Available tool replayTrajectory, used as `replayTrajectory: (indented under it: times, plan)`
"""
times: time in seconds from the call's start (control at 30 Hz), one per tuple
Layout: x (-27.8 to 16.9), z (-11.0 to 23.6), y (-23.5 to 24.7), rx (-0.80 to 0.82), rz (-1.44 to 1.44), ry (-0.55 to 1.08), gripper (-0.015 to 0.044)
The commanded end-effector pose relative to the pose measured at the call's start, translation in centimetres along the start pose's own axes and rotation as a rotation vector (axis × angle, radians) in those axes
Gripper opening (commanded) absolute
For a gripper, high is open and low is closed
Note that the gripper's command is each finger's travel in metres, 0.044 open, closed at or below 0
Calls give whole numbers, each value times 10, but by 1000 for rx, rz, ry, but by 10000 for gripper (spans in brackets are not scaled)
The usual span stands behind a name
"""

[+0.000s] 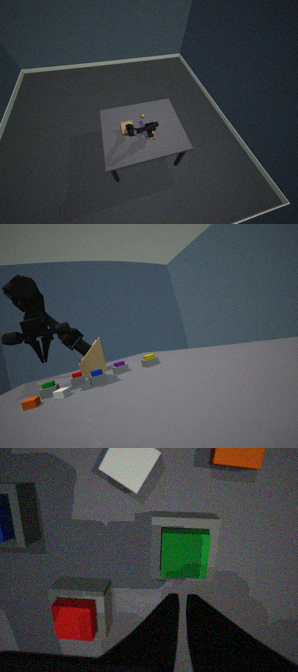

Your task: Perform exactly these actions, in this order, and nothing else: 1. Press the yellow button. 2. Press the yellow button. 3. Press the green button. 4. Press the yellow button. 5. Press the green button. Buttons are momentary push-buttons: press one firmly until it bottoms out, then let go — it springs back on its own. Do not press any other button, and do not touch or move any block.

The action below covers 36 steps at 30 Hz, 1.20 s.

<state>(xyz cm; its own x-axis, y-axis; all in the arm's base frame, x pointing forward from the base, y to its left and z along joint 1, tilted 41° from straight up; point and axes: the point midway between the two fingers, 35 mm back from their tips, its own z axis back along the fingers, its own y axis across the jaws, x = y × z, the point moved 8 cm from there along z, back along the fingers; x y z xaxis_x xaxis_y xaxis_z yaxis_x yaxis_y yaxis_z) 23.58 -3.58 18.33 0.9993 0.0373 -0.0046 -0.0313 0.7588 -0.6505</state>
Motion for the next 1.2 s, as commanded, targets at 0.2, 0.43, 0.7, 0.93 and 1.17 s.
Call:
replayTrajectory:
  times: [0.2,0.43,0.7,0.93,1.17]
  plan:
    - [1,29,1,-4,-12,-21,20]
    - [41,39,84,50,28,-33,20]
    - [49,45,211,62,46,-23,20]
    - [20,36,314,26,-3,-20,20]
    - [10,31,336,13,-16,-21,20]
